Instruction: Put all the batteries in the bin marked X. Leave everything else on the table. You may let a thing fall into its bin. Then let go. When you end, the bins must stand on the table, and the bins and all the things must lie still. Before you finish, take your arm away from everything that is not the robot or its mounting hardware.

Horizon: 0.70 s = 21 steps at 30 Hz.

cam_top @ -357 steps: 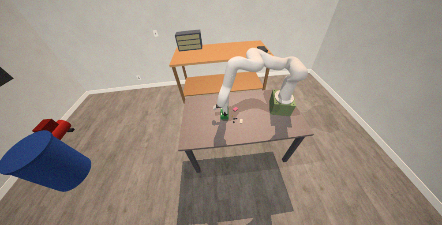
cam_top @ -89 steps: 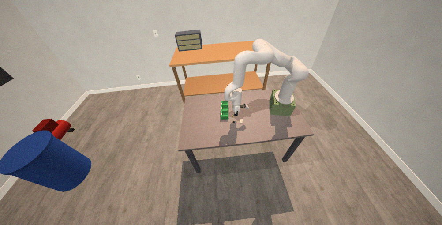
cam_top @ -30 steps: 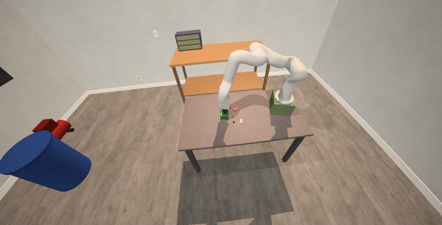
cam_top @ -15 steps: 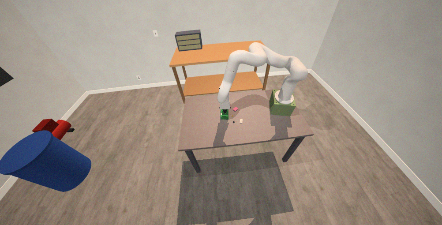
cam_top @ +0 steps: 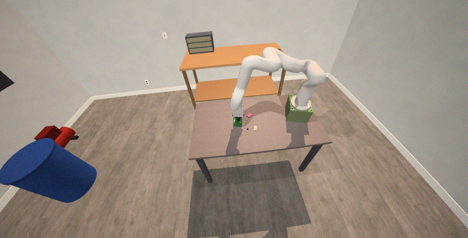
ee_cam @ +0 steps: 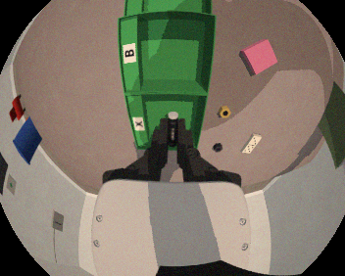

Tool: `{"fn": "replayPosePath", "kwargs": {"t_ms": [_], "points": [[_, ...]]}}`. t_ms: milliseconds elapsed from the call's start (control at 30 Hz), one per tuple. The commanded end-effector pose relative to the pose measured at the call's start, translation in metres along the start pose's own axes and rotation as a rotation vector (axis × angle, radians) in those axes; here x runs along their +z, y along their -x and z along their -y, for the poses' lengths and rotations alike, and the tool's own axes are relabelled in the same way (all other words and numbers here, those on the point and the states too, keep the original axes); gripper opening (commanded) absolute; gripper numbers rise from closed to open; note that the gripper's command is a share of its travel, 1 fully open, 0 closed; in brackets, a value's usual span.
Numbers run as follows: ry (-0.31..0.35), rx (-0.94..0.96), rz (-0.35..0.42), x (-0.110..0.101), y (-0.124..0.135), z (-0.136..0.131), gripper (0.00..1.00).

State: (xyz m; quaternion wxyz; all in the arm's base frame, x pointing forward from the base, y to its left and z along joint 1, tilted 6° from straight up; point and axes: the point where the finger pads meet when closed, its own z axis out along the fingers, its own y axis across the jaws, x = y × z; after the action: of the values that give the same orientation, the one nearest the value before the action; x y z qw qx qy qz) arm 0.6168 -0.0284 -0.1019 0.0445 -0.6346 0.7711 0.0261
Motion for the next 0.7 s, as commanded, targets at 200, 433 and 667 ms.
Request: {"fn": "replayPosePath", "kwargs": {"t_ms": [200,433,667], "points": [[-0.002,0.000,0.001,0.014,0.000,0.001,0.00],[-0.002,0.000,0.001,0.028,0.000,0.001,0.00],[-0.002,0.000,0.000,0.031,0.000,0.001,0.00]]}}
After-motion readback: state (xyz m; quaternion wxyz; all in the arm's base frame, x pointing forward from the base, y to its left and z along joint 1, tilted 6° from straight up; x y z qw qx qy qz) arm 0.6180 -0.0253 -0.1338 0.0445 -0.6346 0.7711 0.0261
